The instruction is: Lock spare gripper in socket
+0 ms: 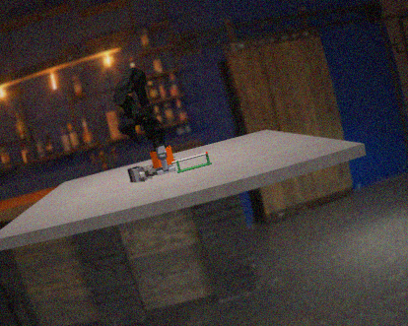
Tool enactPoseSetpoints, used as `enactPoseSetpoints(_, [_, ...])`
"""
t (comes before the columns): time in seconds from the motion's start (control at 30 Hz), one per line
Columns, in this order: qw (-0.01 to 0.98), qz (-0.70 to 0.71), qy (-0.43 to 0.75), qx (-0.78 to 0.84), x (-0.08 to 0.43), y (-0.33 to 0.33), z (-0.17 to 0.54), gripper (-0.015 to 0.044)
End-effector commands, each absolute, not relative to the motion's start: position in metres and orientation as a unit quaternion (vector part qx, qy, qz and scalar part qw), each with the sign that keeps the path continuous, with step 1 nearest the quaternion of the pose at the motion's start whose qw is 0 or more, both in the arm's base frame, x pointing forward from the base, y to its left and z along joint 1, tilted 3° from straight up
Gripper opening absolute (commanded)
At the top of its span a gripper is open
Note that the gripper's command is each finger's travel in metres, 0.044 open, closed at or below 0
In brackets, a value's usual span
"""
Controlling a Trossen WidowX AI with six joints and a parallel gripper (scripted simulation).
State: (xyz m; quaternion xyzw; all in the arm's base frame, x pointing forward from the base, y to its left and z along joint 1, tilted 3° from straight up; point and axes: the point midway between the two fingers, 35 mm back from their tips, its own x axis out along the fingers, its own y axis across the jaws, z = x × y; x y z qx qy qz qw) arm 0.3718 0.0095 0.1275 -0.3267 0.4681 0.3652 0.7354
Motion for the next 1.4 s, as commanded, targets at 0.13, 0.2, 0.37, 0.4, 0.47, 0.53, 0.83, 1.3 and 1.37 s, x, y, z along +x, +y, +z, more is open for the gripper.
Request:
enactPoseSetpoints(0.13, [0.843, 0.221, 0.463, -0.162, 0.336, -0.069, 0.118, 0.0440])
enactPoseSetpoints(0.2, [0.843, 0.221, 0.463, -0.162, 0.336, -0.069, 0.118, 0.0440])
enactPoseSetpoints(0.37, [0.843, 0.221, 0.463, -0.162, 0.339, -0.069, 0.114, 0.0440])
enactPoseSetpoints(0.4, [0.843, 0.221, 0.463, -0.162, 0.339, -0.070, 0.111, 0.0440])
enactPoseSetpoints(0.47, [0.843, 0.221, 0.463, -0.162, 0.341, -0.070, 0.100, 0.0440])
enactPoseSetpoints(0.53, [0.843, 0.220, 0.463, -0.162, 0.342, -0.071, 0.084, 0.0440])
enactPoseSetpoints(0.83, [0.843, 0.220, 0.464, -0.162, 0.345, -0.070, 0.047, 0.0440])
enactPoseSetpoints(1.3, [0.843, 0.220, 0.464, -0.162, 0.348, -0.072, 0.025, 0.0440])
enactPoseSetpoints(1.37, [0.843, 0.220, 0.464, -0.162, 0.348, -0.073, 0.022, 0.0440])
